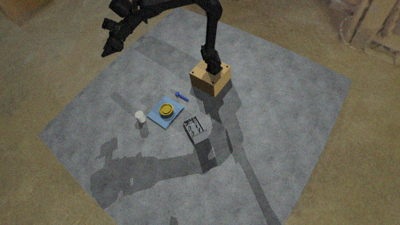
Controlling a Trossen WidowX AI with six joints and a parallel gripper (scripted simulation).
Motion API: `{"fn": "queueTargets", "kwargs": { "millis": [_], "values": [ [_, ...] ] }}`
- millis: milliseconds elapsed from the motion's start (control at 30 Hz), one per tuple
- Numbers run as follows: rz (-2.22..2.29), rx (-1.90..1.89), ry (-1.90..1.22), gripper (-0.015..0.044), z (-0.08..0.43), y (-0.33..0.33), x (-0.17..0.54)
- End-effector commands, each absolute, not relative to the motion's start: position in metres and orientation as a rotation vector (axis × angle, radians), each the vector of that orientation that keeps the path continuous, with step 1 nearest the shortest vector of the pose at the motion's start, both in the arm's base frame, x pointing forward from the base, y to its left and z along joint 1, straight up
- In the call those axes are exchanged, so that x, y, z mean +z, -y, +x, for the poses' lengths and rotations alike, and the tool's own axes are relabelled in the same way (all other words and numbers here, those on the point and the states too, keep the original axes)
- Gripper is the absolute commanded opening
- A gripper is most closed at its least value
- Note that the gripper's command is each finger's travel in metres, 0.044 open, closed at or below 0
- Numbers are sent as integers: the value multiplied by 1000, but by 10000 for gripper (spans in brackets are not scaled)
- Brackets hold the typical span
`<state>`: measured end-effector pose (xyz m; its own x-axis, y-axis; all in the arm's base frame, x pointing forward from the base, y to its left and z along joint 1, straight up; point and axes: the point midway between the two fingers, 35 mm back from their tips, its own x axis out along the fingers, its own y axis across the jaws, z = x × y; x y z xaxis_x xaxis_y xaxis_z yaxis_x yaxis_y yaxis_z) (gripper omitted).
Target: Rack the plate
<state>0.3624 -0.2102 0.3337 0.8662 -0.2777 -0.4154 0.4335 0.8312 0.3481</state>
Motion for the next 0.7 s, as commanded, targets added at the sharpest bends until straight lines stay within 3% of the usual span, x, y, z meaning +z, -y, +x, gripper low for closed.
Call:
{"fn": "queueTargets", "kwargs": {
  "millis": [0,667],
  "values": [
    [411,-368,-460,400,368,198,311],
    [202,-207,-1000,400,364,133,200]
  ]
}}
